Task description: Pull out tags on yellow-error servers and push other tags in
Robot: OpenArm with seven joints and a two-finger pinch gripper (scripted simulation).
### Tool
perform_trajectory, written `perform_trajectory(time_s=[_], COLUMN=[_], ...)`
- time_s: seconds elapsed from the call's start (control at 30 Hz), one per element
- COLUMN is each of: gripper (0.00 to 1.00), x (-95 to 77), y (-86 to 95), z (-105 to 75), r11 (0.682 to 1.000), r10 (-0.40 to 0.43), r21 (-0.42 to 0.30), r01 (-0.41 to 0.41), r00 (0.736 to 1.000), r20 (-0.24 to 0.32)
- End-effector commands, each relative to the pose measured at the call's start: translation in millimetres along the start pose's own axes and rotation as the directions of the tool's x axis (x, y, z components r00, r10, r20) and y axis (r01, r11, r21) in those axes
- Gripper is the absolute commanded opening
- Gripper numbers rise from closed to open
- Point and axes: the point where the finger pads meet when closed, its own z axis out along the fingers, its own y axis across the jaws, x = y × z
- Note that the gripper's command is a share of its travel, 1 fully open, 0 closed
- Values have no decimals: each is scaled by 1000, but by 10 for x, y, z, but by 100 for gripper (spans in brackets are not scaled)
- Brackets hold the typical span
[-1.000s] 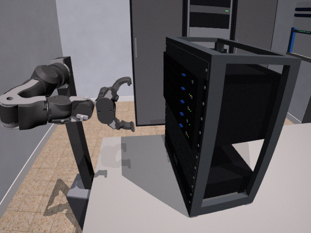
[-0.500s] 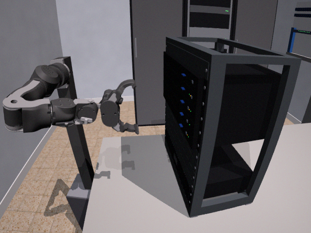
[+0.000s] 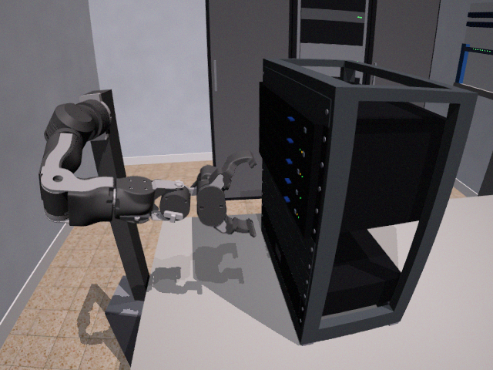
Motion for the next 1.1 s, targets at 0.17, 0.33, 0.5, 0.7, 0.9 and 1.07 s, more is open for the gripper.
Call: perform_trajectory(time_s=[0.17,0.33,0.5,0.7,0.9,1.07], gripper=[100,100,100,100,100,100], x=[-44,-113,-157,-170,-170,-170], y=[-113,-205,-240,-243,-243,-243], z=[190,343,401,407,407,407], r11=[1000,1000,1000,1000,1000,1000], r10=[-4,-4,-6,-8,-8,-8], r21=[-1,-2,-2,-2,-2,-2], r01=[4,4,6,8,8,8], r00=[1000,1000,1000,1000,1000,1000], r20=[-29,-29,-26,-21,-21,-21])
